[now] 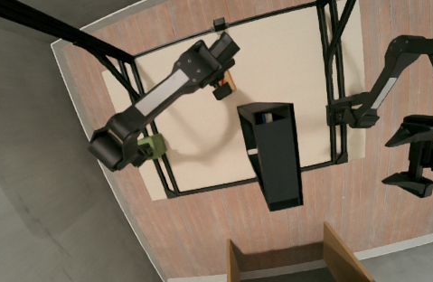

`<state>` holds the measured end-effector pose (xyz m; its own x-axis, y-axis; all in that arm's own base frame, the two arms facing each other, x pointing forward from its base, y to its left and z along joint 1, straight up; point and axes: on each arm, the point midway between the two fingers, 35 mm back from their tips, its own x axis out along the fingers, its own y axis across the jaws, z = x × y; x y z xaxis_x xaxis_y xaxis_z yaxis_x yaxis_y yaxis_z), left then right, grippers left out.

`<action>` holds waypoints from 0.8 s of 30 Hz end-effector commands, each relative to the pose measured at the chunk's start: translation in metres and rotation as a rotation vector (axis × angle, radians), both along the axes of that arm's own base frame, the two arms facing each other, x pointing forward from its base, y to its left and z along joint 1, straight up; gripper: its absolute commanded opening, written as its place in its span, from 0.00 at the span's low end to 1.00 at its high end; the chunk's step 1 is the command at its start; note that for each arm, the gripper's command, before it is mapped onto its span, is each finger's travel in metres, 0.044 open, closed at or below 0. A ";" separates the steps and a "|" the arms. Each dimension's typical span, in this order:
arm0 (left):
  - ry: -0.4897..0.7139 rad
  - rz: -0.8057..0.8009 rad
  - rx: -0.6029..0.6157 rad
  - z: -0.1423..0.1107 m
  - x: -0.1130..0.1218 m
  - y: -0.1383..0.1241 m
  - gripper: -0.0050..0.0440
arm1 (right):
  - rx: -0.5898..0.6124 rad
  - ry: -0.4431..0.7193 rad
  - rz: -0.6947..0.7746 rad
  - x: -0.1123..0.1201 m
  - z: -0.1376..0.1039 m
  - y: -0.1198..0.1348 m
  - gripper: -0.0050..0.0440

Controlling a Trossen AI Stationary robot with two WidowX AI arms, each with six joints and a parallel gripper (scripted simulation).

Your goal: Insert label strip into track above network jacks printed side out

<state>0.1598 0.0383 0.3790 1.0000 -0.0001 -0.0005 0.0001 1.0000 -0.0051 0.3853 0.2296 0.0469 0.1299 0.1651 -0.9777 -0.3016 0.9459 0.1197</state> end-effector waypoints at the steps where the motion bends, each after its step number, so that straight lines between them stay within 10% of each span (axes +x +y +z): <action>1: -0.002 0.000 0.009 0.003 0.000 -0.001 1.00 | 0.023 -0.028 0.012 0.004 0.009 0.002 0.00; 24: -0.002 0.000 0.009 0.003 0.000 -0.001 1.00 | 0.098 -0.078 0.104 0.013 0.005 0.010 0.00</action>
